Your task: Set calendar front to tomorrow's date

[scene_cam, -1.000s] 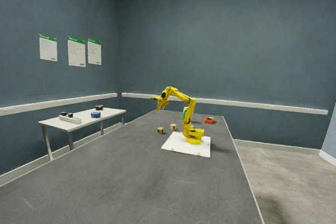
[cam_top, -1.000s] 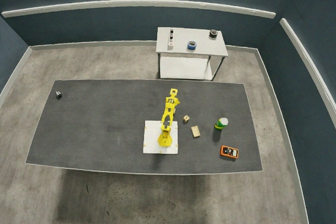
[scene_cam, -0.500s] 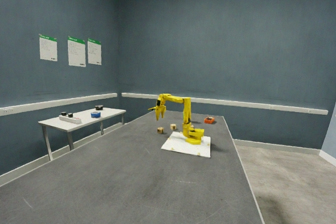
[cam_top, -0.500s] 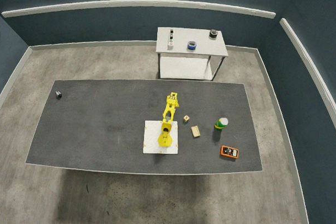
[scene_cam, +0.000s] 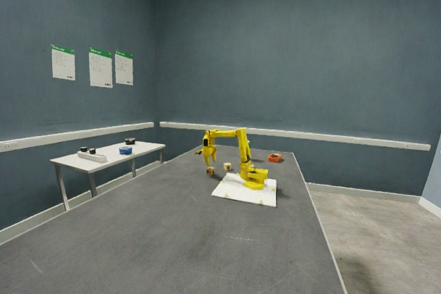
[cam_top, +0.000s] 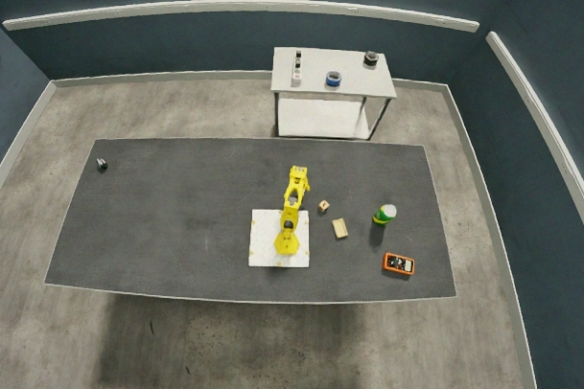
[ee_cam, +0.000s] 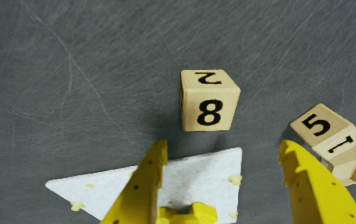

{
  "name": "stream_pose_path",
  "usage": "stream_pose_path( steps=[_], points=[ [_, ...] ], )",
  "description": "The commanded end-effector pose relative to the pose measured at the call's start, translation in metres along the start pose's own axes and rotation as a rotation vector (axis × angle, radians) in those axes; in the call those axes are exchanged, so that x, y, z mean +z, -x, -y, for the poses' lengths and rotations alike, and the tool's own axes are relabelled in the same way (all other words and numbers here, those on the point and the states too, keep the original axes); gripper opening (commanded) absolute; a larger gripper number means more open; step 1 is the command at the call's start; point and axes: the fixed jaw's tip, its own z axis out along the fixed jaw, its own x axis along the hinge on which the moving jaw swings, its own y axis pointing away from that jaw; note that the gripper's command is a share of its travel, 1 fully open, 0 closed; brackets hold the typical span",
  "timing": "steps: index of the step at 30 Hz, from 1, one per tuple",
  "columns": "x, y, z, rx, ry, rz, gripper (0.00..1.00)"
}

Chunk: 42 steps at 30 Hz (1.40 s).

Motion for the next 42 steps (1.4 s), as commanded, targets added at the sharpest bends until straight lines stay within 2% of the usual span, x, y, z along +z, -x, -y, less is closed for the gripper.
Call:
stream_pose_path(
  steps=[1,22,31,42],
  points=[
    [0.002,0.001,-0.003,0.007,0.001,-0.005,0.35],
    [0.004,0.001,-0.003,0.008,0.001,-0.005,0.35],
    [0.011,0.002,-0.003,0.008,0.001,-0.005,0.35],
    [0.028,0.002,-0.003,0.007,0.001,-0.005,0.35]
  ],
)
